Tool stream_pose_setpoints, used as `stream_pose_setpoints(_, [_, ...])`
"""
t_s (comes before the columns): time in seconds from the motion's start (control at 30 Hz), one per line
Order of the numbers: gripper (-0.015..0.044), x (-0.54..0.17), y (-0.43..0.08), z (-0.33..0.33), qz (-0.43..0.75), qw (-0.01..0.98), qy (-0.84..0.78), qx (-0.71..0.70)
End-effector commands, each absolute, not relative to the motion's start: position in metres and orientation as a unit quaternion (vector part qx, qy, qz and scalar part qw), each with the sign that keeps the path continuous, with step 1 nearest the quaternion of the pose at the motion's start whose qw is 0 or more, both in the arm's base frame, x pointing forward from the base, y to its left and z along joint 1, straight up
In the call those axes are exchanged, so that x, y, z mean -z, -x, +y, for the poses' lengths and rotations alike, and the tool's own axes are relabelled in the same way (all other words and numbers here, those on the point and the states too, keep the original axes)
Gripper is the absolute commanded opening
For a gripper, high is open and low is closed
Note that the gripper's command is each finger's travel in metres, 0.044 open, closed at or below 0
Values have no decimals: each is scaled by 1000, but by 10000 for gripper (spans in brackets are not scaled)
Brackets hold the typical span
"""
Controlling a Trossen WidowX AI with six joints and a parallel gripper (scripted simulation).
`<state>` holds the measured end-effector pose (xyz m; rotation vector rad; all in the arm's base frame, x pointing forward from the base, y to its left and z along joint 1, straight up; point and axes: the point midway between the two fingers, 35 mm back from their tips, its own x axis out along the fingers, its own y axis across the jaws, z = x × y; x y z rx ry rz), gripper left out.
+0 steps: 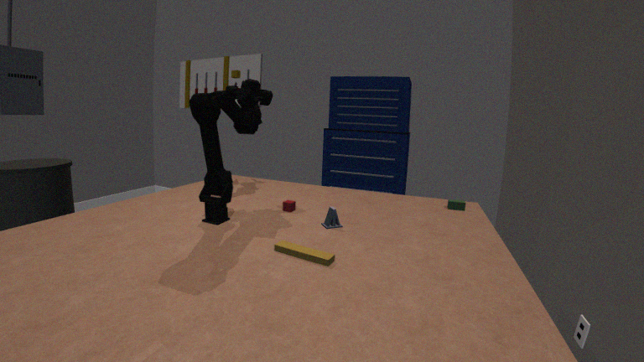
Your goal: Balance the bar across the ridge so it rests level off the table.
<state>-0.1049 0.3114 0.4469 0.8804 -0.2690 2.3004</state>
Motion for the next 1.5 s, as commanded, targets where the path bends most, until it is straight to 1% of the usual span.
stream_pose_setpoints(0.0, [374, -447, 104, 312, -103, 328, -335, -877])
stream_pose_setpoints(0.07, [321, -445, 98, 318, -104, 343, -330, -873])
stream_pose_setpoints(0.1, [315, -444, 92, 322, -105, 354, -327, -870])
stream_pose_setpoints(0.3, [315, -437, 60, 346, -109, 419, -303, -849])
stream_pose_setpoints(0.77, [315, -408, -30, 397, -70, 563, -238, -788])
stream_pose_setpoints(1.2, [315, -381, -121, 411, -39, 675, -177, -715])
stream_pose_setpoints(1.47, [315, -360, -179, 402, -7, 734, -156, -660])
